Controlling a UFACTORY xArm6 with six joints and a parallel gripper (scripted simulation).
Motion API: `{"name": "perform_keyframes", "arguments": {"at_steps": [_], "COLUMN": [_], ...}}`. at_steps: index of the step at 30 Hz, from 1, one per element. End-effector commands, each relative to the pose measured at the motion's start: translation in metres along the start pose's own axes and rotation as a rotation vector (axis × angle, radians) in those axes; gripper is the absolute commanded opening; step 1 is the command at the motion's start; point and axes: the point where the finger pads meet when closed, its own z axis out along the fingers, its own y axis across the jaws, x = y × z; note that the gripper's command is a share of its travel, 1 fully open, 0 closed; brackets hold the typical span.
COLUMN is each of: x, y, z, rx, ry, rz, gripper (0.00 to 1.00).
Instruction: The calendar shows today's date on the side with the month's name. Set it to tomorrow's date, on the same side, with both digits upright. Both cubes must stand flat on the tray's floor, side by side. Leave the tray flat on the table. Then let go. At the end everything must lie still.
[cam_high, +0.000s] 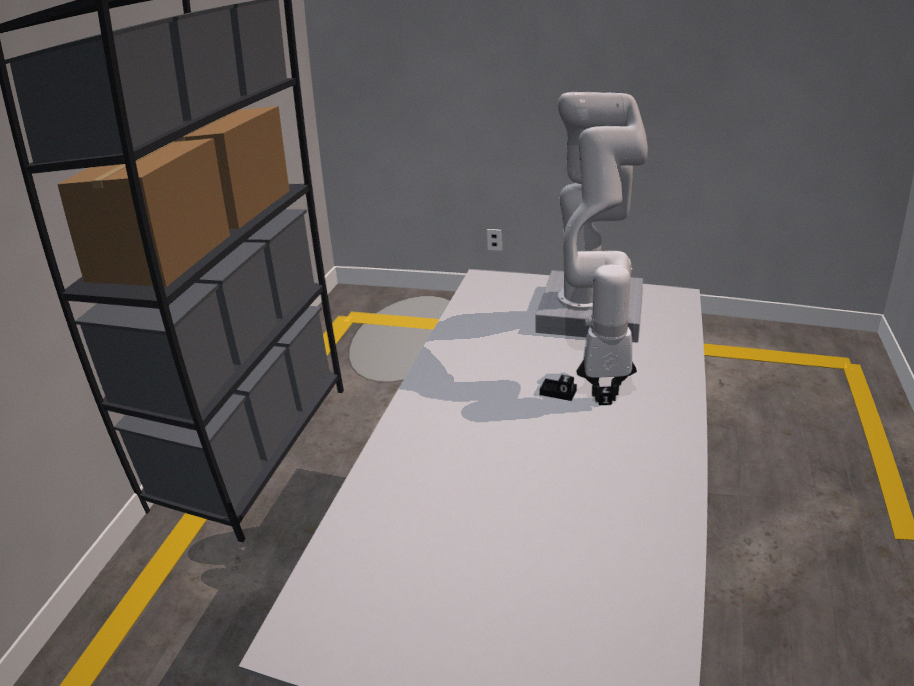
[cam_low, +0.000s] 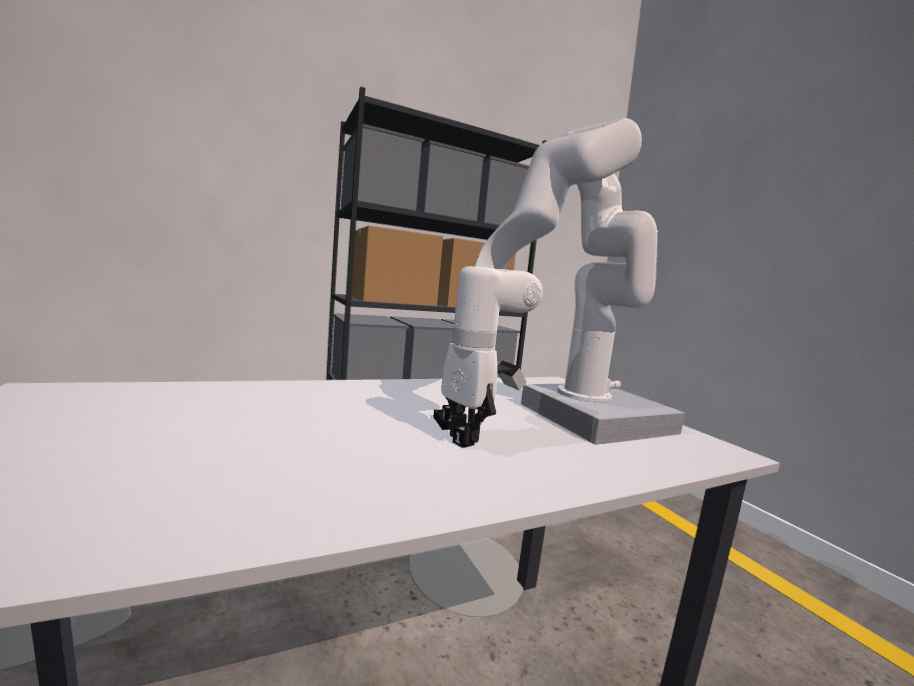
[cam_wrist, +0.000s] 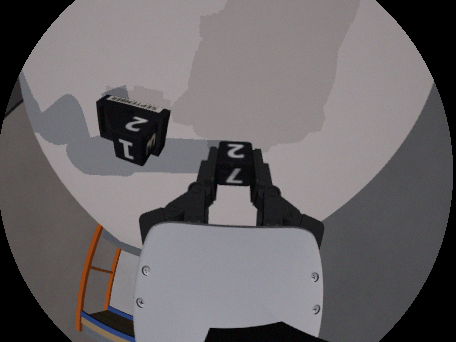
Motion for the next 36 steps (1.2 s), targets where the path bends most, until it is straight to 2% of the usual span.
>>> {"name": "perform_keyframes", "arguments": {"at_steps": [1, 29, 36], "x": [-0.0014, -0.0014, -0.0013], "y": [0.0, 0.0, 0.0], "z": [-0.001, -0.001, -0.0109], "rx": [0.0, 0.0, 0.0], "ry": [-0.003, -0.003, -0.003], "rz": [0.0, 0.0, 0.0], "gripper": [0.27, 0.27, 0.27]}}
